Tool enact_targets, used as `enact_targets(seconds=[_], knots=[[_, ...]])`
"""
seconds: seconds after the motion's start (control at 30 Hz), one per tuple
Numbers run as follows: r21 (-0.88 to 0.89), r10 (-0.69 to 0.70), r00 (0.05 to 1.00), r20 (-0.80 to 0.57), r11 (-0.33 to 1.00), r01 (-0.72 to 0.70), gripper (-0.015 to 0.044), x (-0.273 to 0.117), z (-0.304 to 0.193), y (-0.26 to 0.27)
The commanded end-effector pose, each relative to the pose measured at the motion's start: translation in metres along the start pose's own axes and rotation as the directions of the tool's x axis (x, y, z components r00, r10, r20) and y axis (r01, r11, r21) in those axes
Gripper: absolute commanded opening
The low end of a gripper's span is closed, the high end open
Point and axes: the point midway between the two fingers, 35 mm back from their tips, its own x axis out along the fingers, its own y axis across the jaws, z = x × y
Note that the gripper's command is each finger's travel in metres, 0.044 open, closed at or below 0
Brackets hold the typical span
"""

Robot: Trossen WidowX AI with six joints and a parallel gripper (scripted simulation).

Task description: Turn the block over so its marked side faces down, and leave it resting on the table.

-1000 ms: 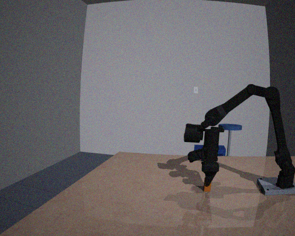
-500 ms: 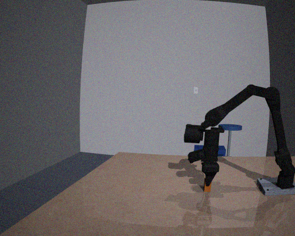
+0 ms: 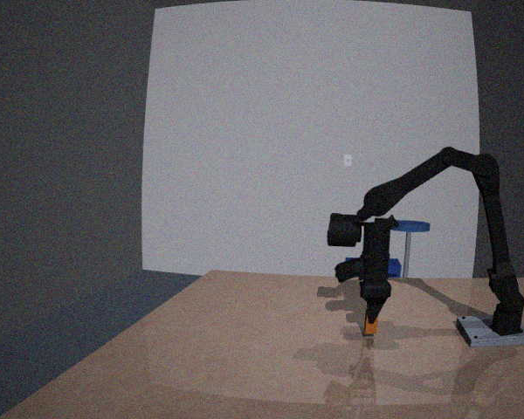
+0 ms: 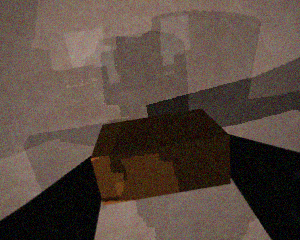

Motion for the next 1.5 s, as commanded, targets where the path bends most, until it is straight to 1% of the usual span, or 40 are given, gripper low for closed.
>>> enact_targets(seconds=[0.0,0.13,0.63,0.93,1.27,1.47], knots=[[0.0,-0.004,1.0,0.013,1.0,0.004,0.0,-0.011,0.002,-0.001],[0.001,-0.004,0.999,0.037,1.0,0.004,0.0,-0.01,0.002,-0.001],[0.008,-0.002,0.962,0.272,1.0,0.0,0.0,0.0,0.004,-0.002],[0.006,-0.003,0.914,0.406,1.0,0.0,0.0,0.002,0.002,-0.002],[0.001,-0.004,0.839,0.544,1.0,0.004,0.0,0.003,-0.004,-0.001],[0.0,-0.004,0.826,0.563,1.0,0.005,0.0,0.003,-0.005,-0.001]])
